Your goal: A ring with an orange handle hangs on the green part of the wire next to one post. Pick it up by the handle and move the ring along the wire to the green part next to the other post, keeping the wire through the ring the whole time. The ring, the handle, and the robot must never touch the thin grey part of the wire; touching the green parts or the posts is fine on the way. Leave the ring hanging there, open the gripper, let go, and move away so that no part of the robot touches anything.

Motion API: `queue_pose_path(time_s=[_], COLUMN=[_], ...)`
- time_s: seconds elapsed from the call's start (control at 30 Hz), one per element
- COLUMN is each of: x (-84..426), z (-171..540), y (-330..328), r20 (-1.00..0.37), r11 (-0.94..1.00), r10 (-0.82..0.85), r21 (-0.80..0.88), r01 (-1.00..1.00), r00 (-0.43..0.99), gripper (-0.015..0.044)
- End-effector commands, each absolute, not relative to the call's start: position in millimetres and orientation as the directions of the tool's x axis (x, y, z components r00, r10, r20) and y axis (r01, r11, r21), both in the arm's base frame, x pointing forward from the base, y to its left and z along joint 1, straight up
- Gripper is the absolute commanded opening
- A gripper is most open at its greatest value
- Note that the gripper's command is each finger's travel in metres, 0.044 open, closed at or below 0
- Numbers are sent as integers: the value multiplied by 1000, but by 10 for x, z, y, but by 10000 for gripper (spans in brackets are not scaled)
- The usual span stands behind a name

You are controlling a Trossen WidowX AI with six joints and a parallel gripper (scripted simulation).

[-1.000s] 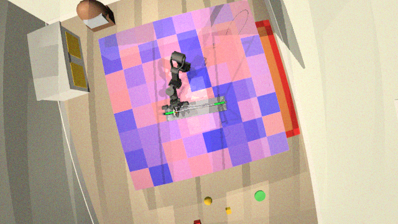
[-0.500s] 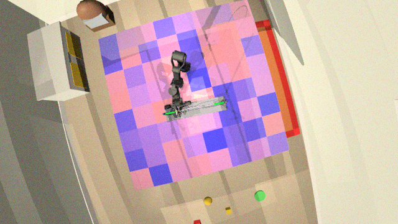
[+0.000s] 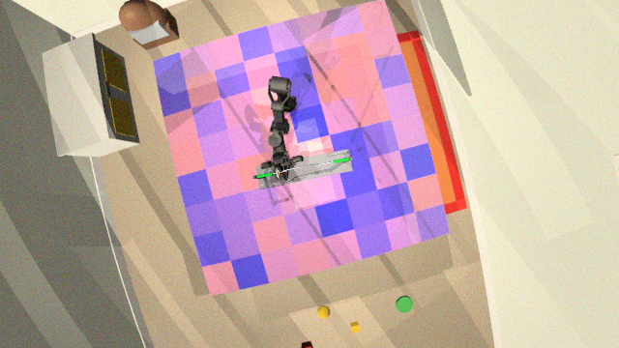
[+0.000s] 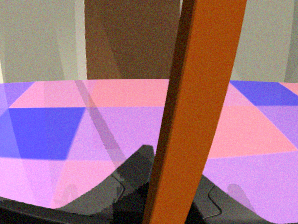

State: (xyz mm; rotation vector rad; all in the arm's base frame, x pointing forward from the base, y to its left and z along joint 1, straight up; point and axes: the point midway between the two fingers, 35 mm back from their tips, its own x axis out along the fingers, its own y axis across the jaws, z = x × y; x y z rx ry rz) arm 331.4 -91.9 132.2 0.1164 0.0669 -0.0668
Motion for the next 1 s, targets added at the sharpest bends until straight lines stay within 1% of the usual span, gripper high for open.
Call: queue_pose_path(time_s=[0.0, 0.27, 0.57, 0.97], x=[3314, 3331, 3351, 3242], z=[1347, 1402, 1536, 1703], y=[-820, -572, -267, -29], r20=[-65, -62, -56, -131], r11=[985, 952, 872, 776], r10=[-59, -47, -32, 50], r21=[160, 301, 486, 629], r01=[69, 64, 55, 44], r00=[996, 997, 998, 990], gripper=[-150, -150, -150, -150])
